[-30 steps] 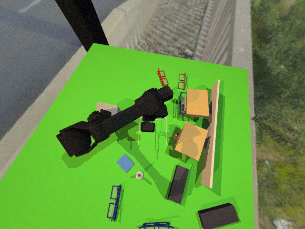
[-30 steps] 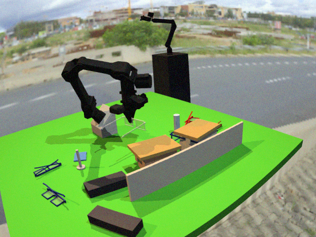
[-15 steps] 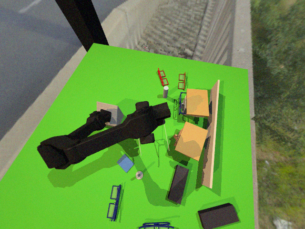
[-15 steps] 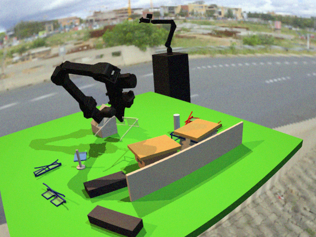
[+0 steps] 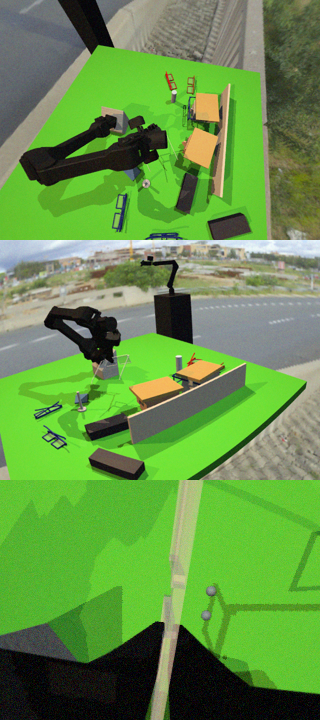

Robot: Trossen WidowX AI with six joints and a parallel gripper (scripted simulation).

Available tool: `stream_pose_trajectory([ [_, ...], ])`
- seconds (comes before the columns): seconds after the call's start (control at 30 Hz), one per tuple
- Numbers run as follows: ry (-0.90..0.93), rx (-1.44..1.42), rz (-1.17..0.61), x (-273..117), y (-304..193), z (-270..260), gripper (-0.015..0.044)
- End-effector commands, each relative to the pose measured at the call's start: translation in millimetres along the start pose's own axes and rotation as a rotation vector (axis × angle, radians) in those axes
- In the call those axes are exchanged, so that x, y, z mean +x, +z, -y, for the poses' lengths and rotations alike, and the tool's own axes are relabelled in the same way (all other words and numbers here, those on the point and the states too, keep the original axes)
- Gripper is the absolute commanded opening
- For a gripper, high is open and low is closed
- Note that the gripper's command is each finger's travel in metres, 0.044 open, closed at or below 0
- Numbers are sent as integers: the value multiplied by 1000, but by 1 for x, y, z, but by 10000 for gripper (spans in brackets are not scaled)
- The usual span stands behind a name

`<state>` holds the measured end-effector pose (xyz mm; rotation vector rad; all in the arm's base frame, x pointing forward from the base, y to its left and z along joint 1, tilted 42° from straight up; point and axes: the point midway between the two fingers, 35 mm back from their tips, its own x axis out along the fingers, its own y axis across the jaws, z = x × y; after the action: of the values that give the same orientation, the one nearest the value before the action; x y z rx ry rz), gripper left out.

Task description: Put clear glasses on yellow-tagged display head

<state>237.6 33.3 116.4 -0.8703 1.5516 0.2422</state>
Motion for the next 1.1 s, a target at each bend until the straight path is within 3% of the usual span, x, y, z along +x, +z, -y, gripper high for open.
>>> stream_pose_trajectory([
  [0.0, 24, -75, 46, -7, -13, 3, 0],
  [0.53, 17, -340, 230, -30, -57, 12, 0],
  [1.07, -116, -615, 392, -49, -97, 8, 0],
])
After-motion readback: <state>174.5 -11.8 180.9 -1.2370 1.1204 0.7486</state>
